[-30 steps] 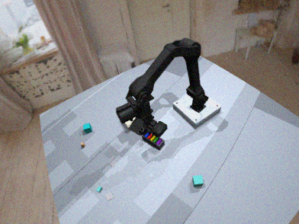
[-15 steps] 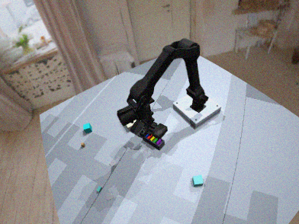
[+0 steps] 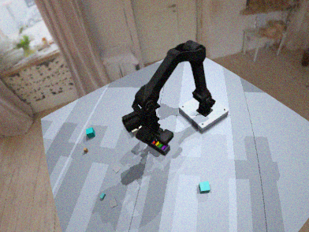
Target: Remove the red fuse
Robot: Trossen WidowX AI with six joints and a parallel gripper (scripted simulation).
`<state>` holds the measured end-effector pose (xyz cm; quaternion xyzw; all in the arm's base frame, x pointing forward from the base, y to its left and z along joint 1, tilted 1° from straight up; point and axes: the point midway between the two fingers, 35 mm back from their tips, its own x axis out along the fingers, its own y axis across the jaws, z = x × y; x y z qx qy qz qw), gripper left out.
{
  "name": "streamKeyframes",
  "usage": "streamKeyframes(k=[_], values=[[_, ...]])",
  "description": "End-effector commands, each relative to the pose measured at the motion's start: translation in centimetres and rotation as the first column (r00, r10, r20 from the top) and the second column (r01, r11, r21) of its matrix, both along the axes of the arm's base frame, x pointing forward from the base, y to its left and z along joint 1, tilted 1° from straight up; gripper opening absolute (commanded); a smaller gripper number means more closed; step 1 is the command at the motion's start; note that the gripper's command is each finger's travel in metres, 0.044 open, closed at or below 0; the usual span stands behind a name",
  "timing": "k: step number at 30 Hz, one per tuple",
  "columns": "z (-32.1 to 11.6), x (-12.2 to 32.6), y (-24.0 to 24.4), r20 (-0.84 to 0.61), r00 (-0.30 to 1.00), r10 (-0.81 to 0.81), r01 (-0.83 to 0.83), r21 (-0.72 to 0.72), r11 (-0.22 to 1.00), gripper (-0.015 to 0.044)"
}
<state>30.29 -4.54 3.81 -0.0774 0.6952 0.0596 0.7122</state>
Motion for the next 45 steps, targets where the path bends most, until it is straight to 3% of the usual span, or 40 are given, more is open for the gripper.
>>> streamKeyframes(k=[1, 17, 27, 45], values=[[-0.16, -0.01, -0.03, 0.000, 1.000, -0.006, 0.006, -0.002, 1.000, 0.0064], [-1.07, 0.01, -0.05, 0.000, 1.000, -0.006, 0.006, -0.002, 1.000, 0.0064], [-0.95, 0.06, -0.01, 0.001, 1.000, -0.001, 0.001, 0.000, 1.000, 0.0000], [-0.30, 0.08, 0.00, 0.001, 1.000, -0.002, 0.002, 0.000, 1.000, 0.0000]])
